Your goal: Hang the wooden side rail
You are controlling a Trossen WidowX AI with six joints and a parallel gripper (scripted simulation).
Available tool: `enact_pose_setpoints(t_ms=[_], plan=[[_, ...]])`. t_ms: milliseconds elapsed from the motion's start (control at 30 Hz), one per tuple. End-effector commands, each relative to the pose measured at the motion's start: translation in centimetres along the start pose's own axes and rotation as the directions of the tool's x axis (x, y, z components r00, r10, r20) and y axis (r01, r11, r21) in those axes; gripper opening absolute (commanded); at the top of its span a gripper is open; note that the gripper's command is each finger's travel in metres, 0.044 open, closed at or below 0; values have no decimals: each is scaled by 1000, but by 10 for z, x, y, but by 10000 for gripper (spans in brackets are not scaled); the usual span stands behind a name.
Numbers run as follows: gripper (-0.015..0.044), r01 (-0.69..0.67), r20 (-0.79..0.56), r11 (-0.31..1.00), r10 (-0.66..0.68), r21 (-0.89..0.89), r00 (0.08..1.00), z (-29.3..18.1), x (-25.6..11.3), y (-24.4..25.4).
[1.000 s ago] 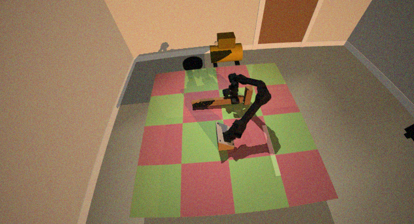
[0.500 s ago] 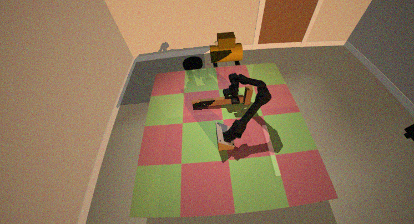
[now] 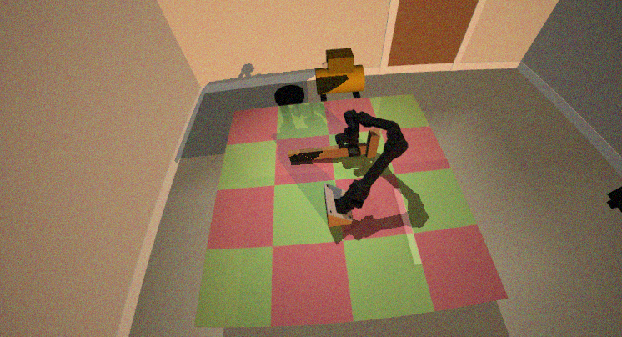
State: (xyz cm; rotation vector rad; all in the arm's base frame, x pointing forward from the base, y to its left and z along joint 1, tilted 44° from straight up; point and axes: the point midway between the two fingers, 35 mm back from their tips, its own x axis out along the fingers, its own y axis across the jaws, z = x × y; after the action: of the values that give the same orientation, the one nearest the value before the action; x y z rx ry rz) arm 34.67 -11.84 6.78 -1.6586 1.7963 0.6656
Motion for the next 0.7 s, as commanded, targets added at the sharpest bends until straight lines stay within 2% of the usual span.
enact_pose_setpoints(t_ms=[0,667], plan=[[0,16,-2,1000,-16,0,1000,-2,-5,-3],[0,16,-2,1000,-16,0,1000,-4,-5,-3]])
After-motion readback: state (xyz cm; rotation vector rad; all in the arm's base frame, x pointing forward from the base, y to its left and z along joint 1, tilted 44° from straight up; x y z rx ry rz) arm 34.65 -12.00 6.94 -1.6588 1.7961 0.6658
